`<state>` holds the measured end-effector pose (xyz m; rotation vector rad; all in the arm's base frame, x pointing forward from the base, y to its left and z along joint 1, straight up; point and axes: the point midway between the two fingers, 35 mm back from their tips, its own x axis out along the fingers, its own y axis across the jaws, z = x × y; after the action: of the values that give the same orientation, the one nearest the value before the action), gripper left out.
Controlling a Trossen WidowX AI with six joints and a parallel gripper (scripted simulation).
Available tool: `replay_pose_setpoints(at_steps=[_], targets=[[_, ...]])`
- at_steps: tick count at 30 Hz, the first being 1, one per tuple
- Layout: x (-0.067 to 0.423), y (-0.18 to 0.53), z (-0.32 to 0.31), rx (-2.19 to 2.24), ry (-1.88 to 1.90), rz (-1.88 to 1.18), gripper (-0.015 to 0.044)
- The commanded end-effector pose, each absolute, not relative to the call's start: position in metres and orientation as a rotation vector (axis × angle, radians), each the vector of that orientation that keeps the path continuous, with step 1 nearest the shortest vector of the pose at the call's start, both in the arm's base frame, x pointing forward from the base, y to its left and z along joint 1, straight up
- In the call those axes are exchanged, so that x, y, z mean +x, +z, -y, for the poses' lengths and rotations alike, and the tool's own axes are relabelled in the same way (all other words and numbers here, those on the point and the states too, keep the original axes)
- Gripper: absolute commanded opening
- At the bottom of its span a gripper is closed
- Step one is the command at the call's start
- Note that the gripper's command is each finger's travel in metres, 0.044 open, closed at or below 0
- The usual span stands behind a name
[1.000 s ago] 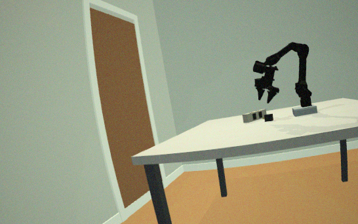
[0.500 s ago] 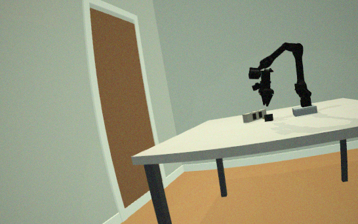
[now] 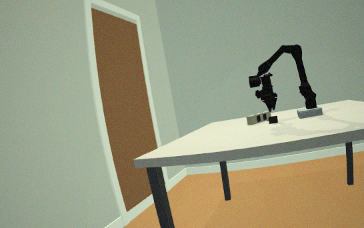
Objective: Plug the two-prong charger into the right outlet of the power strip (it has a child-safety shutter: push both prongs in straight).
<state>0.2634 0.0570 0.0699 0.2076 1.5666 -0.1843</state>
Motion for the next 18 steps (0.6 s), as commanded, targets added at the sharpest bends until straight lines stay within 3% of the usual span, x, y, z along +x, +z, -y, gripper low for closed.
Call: replay_pose_setpoints(at_steps=[1,18], targets=[[0.265,0.067,-0.056,0.285,-0.251,-1.599,0.0440],[0.265,0.052,-0.055,0.289,-0.255,-1.601,0.0440]])
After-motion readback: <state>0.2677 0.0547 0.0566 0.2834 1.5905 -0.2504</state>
